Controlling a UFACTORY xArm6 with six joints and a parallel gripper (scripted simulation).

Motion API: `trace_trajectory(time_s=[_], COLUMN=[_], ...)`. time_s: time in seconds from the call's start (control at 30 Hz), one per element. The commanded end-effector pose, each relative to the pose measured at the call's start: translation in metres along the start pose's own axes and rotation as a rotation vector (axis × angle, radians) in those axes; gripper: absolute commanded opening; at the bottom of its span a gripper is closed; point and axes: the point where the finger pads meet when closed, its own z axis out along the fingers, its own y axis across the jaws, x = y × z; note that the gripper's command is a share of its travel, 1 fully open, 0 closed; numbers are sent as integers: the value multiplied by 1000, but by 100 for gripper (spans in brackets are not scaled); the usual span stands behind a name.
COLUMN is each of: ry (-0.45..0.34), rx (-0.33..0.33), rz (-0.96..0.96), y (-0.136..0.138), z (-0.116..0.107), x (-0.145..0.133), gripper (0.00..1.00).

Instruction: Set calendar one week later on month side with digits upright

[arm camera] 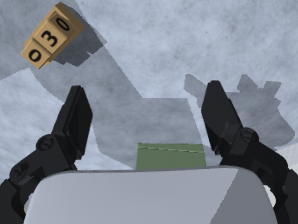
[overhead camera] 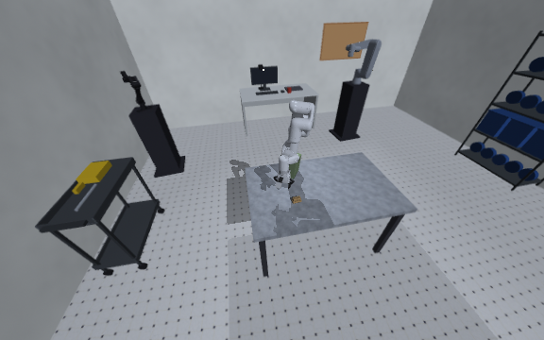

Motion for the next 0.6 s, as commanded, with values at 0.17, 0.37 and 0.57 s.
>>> trace_trajectory(time_s=[0.17,0.37,0.57], ry=[-9,-9,-9], rx=[-7,-7,-6], rz=[-4,-26,-111], y=[0,-1,-2], z=[-1,-1,-1], x=[2,2,2], gripper=[100,100,100])
